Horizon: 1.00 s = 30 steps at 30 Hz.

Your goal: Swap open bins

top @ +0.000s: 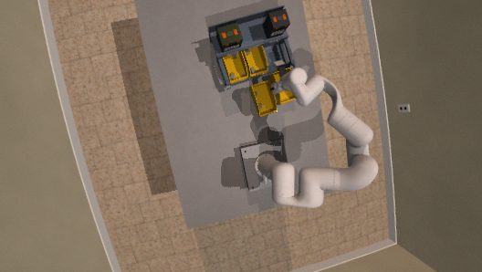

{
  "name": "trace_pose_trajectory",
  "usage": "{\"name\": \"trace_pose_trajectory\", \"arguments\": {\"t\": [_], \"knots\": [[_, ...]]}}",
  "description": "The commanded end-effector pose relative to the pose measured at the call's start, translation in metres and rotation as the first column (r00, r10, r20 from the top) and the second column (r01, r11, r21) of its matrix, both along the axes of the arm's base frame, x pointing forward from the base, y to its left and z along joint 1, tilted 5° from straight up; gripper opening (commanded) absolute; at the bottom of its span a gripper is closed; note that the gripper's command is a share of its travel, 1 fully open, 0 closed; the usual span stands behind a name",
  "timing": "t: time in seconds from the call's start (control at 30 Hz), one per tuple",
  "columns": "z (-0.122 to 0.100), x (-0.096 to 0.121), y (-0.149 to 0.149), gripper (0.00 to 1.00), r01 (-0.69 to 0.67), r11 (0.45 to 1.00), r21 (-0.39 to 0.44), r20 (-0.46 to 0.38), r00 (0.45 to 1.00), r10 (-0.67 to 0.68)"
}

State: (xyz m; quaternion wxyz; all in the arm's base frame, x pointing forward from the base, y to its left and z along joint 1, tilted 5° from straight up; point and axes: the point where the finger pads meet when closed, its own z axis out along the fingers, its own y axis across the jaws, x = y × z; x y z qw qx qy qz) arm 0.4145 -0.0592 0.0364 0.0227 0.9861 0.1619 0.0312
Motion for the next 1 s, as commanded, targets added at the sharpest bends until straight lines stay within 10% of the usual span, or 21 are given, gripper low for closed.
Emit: {"name": "trace_pose_trajectory", "arguments": {"t": [0.0, 0.97], "knots": [[0.0012, 0.001, 0.0002, 0.0, -0.001, 1.0, 0.0, 0.003, 1.0, 0.001], [0.0083, 0.0005, 0.0004, 0.0, 0.0, 1.0, 0.0, 0.003, 1.0, 0.0]]}}
